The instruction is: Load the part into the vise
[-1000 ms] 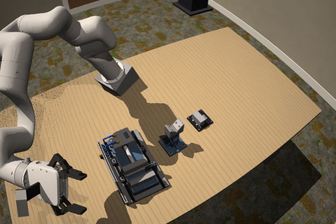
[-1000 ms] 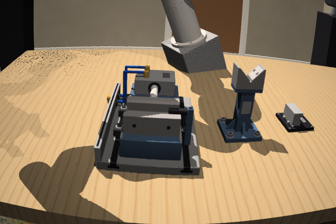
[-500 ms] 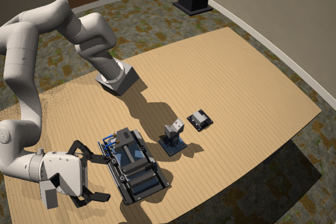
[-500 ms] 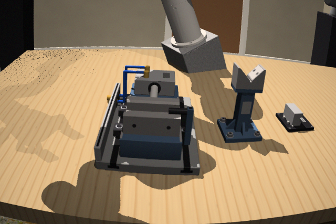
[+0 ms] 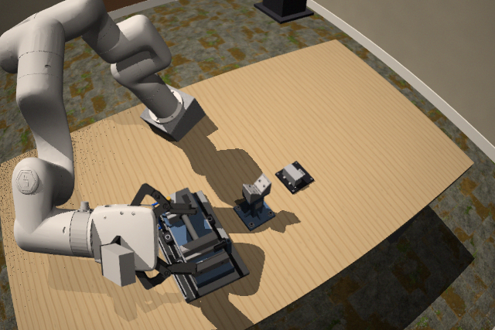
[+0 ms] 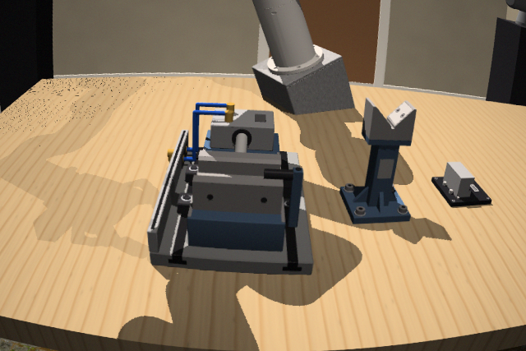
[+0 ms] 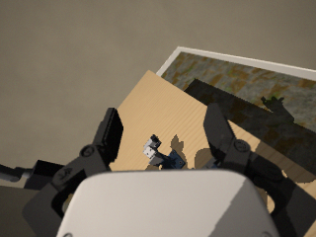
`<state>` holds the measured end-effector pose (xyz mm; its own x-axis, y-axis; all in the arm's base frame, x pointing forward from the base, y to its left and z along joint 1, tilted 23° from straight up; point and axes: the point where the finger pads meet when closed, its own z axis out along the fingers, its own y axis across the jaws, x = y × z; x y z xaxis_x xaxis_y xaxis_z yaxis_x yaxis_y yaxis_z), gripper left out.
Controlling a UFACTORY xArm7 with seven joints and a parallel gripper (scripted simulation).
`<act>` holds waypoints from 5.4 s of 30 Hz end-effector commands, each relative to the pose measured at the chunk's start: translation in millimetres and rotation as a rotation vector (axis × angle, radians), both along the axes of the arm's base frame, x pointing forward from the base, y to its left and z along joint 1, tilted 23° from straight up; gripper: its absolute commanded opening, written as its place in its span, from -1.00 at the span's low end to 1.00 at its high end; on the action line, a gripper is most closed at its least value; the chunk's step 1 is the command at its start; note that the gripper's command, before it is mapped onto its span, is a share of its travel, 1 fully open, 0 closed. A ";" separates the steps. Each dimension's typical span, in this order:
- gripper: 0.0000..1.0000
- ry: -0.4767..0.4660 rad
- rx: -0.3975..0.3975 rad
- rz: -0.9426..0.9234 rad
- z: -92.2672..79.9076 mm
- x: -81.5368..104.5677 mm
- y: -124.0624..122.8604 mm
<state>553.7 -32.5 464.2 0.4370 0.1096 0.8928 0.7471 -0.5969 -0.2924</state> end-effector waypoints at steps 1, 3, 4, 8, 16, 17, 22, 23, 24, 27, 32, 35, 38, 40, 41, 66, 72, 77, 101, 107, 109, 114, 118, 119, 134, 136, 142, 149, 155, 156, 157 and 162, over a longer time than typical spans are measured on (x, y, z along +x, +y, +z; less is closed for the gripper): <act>1.00 0.049 -0.131 0.090 -13.3 -9.8 64.4; 1.00 0.049 -0.131 0.090 -13.3 -9.8 64.4; 1.00 0.049 -0.131 0.090 -13.3 -9.8 64.4; 1.00 0.049 -0.131 0.090 -13.3 -9.8 64.4; 1.00 0.097 -0.280 0.164 -36.7 -22.9 118.0; 1.00 0.098 -0.285 0.166 -37.6 -23.4 119.7; 1.00 0.103 -0.303 0.174 -40.5 -25.0 125.1; 1.00 0.103 -0.303 0.174 -40.5 -25.0 125.1; 1.00 0.103 -0.303 0.174 -40.5 -25.0 125.1; 1.00 0.103 -0.303 0.174 -40.5 -25.0 125.1; 1.00 0.126 -0.394 0.213 -56.6 -33.7 152.3; 1.00 0.144 -0.481 0.246 -72.5 -42.1 175.0; 1.00 0.146 -0.489 0.249 -74.1 -42.9 177.0; 1.00 0.146 -0.489 0.249 -74.1 -42.9 177.0; 1.00 0.146 -0.489 0.249 -74.1 -42.9 177.0; 1.00 0.186 -0.775 0.348 -131.4 -71.2 235.9; 1.00 0.194 -0.868 0.378 -151.1 -80.4 250.7; 1.00 0.194 -0.868 0.378 -151.1 -80.4 250.7; 1.00 0.197 -1.201 0.490 -225.9 -113.7 290.6; 1.00 0.197 -1.201 0.490 -225.9 -113.7 290.6; 1.00 0.197 -1.201 0.490 -225.9 -113.7 290.6; 1.00 0.197 -1.201 0.490 -225.9 -113.7 290.6; 1.00 0.188 -1.335 0.541 -258.1 -127.8 301.8; 1.00 0.188 -1.335 0.541 -258.1 -127.8 301.8; 1.00 0.182 -1.393 0.565 -272.4 -134.1 305.8; 1.00 0.176 -1.445 0.587 -285.4 -139.8 309.0; 1.00 0.176 -1.445 0.587 -285.4 -139.8 309.0; 1.00 0.176 -1.445 0.587 -285.4 -139.8 309.0; 1.00 0.163 -1.530 0.626 -307.3 -149.6 313.6; 1.00 0.163 -1.530 0.626 -307.3 -149.6 313.6; 1.00 0.163 -1.530 0.626 -307.3 -149.6 313.6; 1.00 0.163 -1.530 0.626 -307.3 -149.6 313.6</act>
